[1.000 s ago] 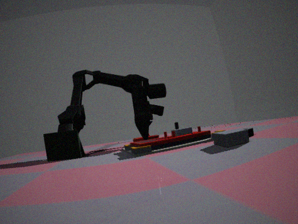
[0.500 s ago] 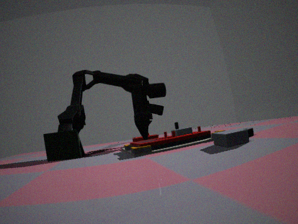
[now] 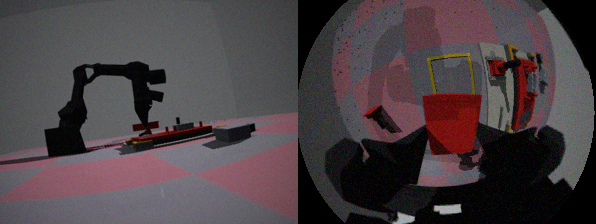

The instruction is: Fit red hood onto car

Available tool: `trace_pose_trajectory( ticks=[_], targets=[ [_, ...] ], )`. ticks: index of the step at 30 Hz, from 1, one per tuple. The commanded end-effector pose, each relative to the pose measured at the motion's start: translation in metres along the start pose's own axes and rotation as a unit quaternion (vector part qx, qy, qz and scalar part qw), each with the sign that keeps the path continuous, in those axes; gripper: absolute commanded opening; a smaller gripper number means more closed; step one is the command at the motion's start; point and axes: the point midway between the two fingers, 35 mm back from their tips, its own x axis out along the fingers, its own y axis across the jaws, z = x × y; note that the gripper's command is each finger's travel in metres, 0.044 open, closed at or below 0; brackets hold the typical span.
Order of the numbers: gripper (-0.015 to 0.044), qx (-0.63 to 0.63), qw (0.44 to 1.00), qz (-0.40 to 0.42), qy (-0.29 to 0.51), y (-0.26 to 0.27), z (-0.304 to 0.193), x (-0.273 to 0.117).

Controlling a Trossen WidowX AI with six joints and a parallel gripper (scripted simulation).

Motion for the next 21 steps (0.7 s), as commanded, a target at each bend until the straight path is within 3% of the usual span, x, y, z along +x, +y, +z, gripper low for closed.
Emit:
trace_pose_trajectory(
  ticks=[1, 21],
  targets=[
    [0.0, -0.001, 1.0, 0.0, -0.003, -0.001, 0.001, -0.015],
    [0.0, 0.0, 1.0, -0.001, -0.002, -0.001, 0.001, -0.061]
  ],
)
